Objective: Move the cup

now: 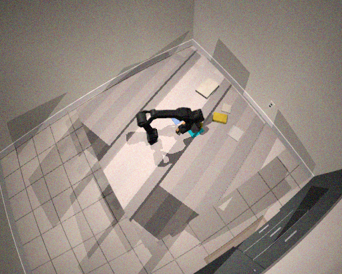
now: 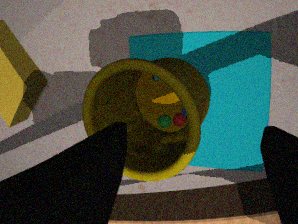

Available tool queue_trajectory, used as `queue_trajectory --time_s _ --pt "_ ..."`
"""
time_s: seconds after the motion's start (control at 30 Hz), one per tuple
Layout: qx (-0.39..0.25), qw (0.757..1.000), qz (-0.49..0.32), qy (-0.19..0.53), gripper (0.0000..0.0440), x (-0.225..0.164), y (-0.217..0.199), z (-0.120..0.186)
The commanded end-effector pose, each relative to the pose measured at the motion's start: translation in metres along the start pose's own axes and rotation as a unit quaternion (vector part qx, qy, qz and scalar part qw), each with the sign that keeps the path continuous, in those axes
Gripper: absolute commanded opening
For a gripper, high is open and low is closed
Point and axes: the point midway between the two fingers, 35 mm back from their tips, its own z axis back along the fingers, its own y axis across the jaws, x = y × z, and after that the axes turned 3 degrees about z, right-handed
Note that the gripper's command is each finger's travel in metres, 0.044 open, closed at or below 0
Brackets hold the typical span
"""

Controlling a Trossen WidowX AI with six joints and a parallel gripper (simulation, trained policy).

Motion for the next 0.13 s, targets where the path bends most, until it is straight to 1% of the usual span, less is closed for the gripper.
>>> queue_trajectory --time_s 0.0,0.1 --pt "0.017 1.000 -0.002 -0.003 0.0326 0.0048 0.0042 0.0152" --pt "0.024 1.000 -0.009 -0.007 0.0387 0.0098 0.0065 0.0246"
